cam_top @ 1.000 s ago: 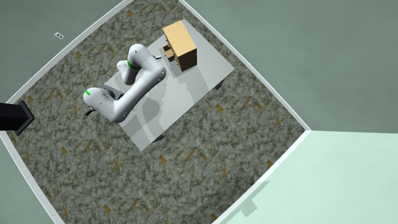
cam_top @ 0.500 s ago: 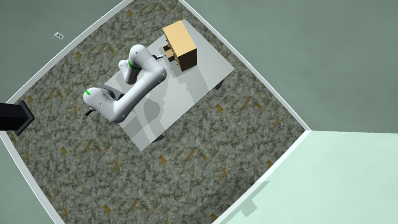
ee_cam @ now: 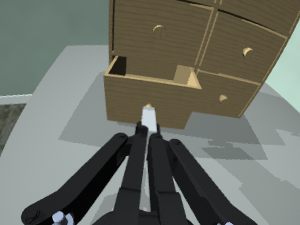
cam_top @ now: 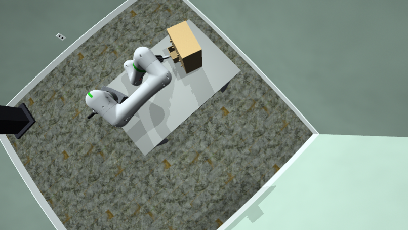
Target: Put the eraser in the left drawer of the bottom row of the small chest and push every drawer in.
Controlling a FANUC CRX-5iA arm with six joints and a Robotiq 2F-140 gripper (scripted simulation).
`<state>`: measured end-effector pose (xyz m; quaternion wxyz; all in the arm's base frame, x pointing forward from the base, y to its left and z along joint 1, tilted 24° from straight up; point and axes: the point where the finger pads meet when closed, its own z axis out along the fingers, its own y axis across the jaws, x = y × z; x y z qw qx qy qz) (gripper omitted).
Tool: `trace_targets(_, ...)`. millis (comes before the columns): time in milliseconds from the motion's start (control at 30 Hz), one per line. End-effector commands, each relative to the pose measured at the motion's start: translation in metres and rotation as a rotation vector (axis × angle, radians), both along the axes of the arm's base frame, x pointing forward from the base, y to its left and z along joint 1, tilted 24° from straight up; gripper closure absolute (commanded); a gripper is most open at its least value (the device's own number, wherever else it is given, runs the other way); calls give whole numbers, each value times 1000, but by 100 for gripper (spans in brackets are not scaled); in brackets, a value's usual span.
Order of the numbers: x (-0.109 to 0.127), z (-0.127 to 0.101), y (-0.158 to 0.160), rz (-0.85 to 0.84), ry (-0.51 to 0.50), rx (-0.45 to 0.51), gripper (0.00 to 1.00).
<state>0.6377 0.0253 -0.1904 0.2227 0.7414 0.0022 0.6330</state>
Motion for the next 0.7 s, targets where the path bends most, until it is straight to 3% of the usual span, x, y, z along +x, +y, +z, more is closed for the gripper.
trace_targets(0,4,1,-1,0,0,0,100)
trace_targets(667,34,8,-7,0,0,0,100)
